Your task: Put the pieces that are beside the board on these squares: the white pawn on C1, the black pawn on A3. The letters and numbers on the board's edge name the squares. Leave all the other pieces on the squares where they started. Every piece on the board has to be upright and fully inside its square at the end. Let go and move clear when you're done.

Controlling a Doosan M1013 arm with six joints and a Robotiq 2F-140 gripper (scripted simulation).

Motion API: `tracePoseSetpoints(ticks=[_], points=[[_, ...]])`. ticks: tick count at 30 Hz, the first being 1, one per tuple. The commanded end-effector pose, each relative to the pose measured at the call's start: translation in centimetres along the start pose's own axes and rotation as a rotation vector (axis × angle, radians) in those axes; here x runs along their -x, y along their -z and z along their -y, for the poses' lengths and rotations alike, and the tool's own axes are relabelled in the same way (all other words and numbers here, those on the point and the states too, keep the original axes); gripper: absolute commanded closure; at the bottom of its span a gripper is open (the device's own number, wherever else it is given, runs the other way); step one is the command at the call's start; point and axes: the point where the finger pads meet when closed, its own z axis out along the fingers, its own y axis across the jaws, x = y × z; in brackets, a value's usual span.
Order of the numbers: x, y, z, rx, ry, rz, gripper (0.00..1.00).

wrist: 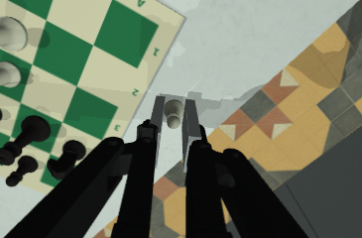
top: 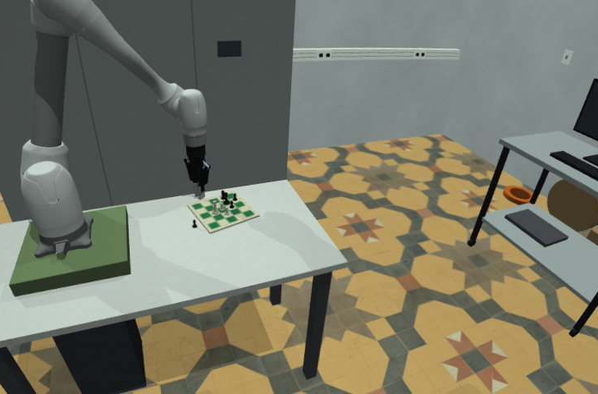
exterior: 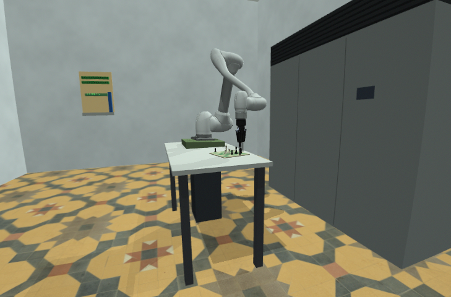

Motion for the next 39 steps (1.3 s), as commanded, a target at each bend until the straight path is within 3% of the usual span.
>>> tracePoseSetpoints(ticks=[1,11,12,39], points=[[0.0,0.01,0.0,0.0,0.0,0.0,0.8],[0.0,0.01,0.0,0.0,0.0,0.0,0.8],[0.0,0.01,0.0,0.0,0.0,0.0,1.0],[0.0,0.01,0.0,0.0,0.0,0.0,1.0]])
